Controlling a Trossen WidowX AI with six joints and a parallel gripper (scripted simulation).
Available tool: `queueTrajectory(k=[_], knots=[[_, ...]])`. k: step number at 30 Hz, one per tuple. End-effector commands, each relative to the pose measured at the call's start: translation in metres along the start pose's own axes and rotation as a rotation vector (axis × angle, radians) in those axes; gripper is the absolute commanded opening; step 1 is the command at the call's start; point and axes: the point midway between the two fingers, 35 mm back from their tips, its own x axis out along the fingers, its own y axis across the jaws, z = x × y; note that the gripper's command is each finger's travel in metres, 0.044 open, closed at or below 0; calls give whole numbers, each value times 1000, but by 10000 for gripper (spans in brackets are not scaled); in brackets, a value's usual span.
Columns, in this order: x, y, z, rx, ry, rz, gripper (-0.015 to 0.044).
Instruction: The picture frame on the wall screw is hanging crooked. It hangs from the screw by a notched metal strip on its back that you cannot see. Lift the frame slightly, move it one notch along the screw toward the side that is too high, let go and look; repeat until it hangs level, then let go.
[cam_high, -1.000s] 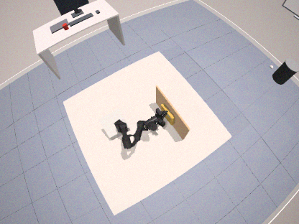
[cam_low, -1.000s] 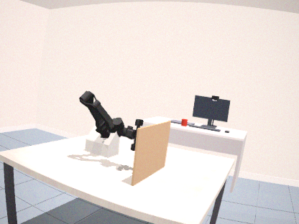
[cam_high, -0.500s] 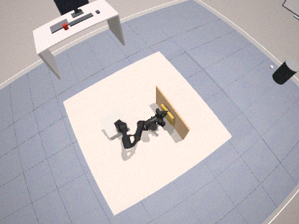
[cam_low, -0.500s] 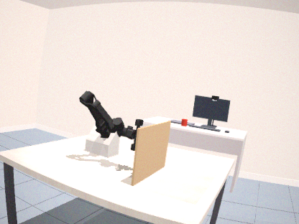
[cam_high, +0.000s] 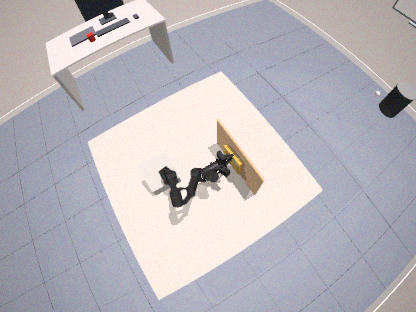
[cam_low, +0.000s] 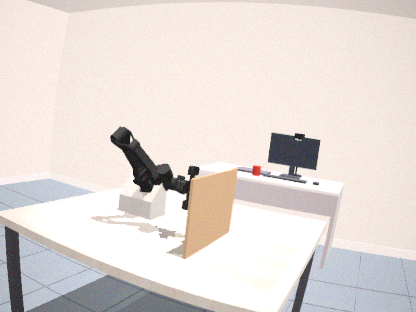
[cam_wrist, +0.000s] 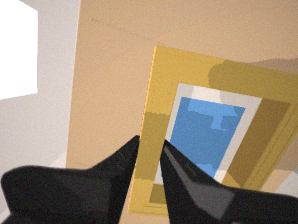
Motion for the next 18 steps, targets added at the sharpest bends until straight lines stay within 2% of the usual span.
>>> queueTrajectory(k=[1,18], knots=[[0,5,4,1,-6,21,0],[0,6,5,1,-6,21,0]])
